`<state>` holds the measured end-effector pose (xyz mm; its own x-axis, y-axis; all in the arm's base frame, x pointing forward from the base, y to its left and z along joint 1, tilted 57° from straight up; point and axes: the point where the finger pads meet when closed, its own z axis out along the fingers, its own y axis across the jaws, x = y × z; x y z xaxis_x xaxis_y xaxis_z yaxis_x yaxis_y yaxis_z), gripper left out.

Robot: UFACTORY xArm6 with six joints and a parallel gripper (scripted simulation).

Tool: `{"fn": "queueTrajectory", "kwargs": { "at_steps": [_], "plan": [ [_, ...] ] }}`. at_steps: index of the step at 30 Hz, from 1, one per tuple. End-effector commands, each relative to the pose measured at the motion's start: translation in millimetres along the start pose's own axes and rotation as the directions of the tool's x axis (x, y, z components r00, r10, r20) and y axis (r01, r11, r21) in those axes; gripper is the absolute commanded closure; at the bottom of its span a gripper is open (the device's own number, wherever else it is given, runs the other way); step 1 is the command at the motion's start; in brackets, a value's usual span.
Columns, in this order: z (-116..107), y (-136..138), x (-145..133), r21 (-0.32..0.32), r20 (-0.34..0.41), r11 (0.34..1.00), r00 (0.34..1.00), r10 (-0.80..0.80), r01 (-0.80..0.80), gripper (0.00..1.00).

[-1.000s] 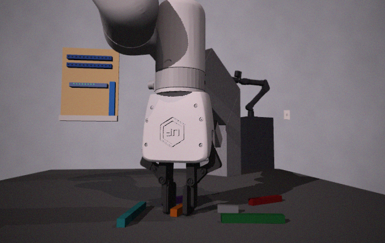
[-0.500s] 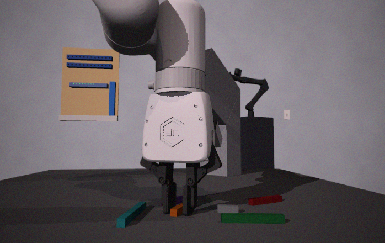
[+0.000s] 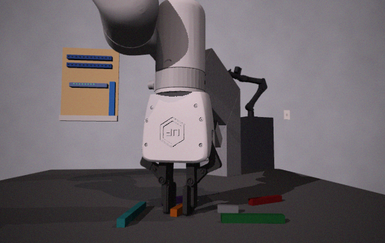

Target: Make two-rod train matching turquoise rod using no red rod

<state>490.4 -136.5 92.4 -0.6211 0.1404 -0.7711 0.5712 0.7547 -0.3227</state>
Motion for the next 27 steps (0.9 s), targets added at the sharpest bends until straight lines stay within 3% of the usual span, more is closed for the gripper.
{"fn": "queueTrajectory", "kwargs": {
  "at_steps": [1,2,27],
  "plan": [
    [-0.5,0.5,-0.5,-0.001,0.001,1.0,1.0,0.0,0.0,0.76],
    [-0.5,0.5,-0.5,-0.001,0.001,1.0,1.0,0.0,0.0,0.96],
    [-0.5,0.5,-0.5,-0.001,0.001,1.0,1.0,0.0,0.0,0.96]
  ]
}}
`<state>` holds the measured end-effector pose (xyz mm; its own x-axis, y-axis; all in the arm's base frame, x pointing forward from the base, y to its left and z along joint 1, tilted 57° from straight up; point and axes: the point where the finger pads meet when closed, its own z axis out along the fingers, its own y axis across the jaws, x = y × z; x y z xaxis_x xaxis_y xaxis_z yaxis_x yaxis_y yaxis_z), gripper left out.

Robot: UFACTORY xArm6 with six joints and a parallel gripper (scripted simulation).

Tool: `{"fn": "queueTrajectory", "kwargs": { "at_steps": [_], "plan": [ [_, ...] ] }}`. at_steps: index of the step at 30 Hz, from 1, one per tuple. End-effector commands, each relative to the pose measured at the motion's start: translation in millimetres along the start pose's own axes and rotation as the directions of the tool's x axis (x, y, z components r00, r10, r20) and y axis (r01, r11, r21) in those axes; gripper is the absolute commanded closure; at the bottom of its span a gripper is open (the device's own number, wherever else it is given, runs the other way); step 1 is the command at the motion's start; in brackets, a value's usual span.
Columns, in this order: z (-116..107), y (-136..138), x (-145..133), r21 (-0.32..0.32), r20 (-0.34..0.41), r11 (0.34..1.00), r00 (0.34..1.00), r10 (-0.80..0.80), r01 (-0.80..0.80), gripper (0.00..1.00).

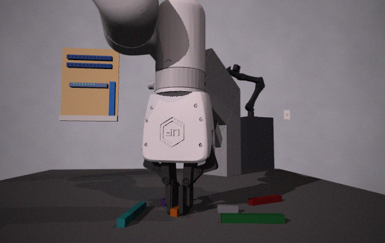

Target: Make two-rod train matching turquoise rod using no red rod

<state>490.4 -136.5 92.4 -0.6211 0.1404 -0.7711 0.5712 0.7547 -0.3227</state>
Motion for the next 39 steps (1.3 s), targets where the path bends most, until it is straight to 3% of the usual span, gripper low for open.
{"fn": "queueTrajectory", "kwargs": {
  "at_steps": [1,12,21,23,29,39],
  "plan": [
    [-0.5,0.5,-0.5,-0.001,0.001,1.0,1.0,0.0,0.0,0.96],
    [-4.2,0.5,-0.5,-0.001,0.001,1.0,1.0,0.0,0.0,0.96],
    [-59.8,0.4,-0.4,-0.001,0.001,1.0,1.0,0.0,0.0,0.96],
    [-59.8,0.4,-0.4,-0.001,0.001,1.0,1.0,0.0,0.0,0.96],
    [-94.5,0.4,-0.4,-0.001,0.001,1.0,1.0,0.0,0.0,0.96],
    [-100.5,0.4,-0.4,-0.001,0.001,1.0,1.0,0.0,0.0,0.96]
  ]
}}
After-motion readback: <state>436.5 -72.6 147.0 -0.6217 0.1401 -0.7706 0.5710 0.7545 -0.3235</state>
